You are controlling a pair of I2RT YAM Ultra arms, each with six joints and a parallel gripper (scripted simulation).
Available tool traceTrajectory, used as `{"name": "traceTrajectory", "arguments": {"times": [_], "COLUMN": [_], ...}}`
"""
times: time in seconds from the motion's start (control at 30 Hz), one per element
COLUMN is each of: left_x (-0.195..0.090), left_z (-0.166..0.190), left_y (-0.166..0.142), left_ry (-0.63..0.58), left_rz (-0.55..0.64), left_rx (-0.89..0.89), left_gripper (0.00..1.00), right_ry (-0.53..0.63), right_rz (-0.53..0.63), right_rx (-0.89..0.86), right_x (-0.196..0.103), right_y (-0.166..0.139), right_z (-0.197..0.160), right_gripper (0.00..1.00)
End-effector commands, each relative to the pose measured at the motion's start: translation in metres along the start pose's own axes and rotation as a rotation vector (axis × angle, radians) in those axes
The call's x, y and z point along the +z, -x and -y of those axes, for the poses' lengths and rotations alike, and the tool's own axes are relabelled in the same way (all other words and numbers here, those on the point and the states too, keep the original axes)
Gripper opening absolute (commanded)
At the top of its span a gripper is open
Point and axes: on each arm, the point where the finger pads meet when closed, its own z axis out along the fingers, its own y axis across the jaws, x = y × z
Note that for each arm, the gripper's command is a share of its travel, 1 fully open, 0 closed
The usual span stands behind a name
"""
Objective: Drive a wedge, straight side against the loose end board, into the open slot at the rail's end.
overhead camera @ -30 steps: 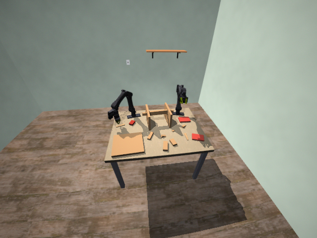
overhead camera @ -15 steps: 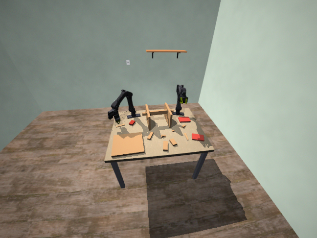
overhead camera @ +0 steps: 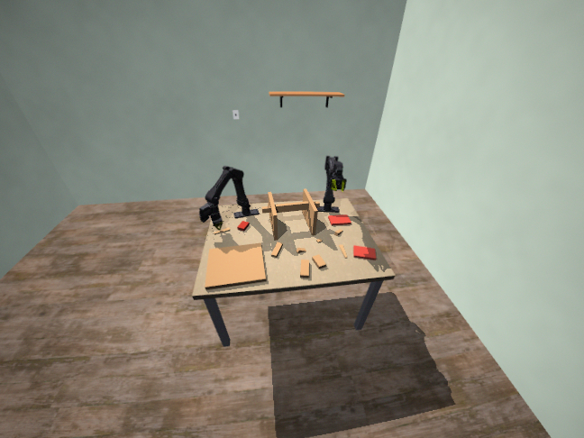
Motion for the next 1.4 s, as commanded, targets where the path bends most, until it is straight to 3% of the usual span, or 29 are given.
{"name": "traceTrajectory", "arguments": {"times": [0.0,0.13,0.2,0.7,0.77,0.83,0.87,1.33,1.37], "left_x": [-0.001,-0.001,-0.001,-0.001,-0.001,-0.001,-0.001,-0.001,-0.001], "left_z": [0.001,0.001,0.001,0.001,0.001,0.001,0.001,0.001,0.001], "left_y": [0.022,0.022,0.022,0.022,0.022,0.022,0.022,0.022,0.022], "left_ry": [0.0,0.0,0.0,0.0,0.0,0.0,0.0,0.0,0.0], "left_rz": [0.045,0.045,0.045,0.045,0.045,0.045,0.045,0.045,0.045], "left_rx": [0.003,0.003,0.003,0.003,0.003,0.003,0.003,0.003,0.003], "left_gripper": [0.39,0.39,0.39,0.39,0.39,0.39,0.39,0.39,0.39], "right_ry": [0.006,0.013,0.004,0.012,0.0,0.021,0.032,0.027,0.031], "right_rz": [0.02,0.033,0.009,0.024,0.001,0.038,0.059,0.052,0.059], "right_rx": [0.007,0.006,0.011,0.016,0.018,0.017,0.017,0.015,0.0], "right_x": [0.009,0.003,0.019,0.03,0.041,0.026,0.023,0.025,0.013], "right_y": [0.004,0.007,0.003,0.007,0.001,0.008,0.015,0.015,0.016], "right_z": [-0.001,-0.002,0.0,0.0,0.003,-0.001,-0.005,-0.005,-0.007], "right_gripper": [0.43,0.43,0.43,0.43,0.43,0.43,0.02,0.02,0.02]}}
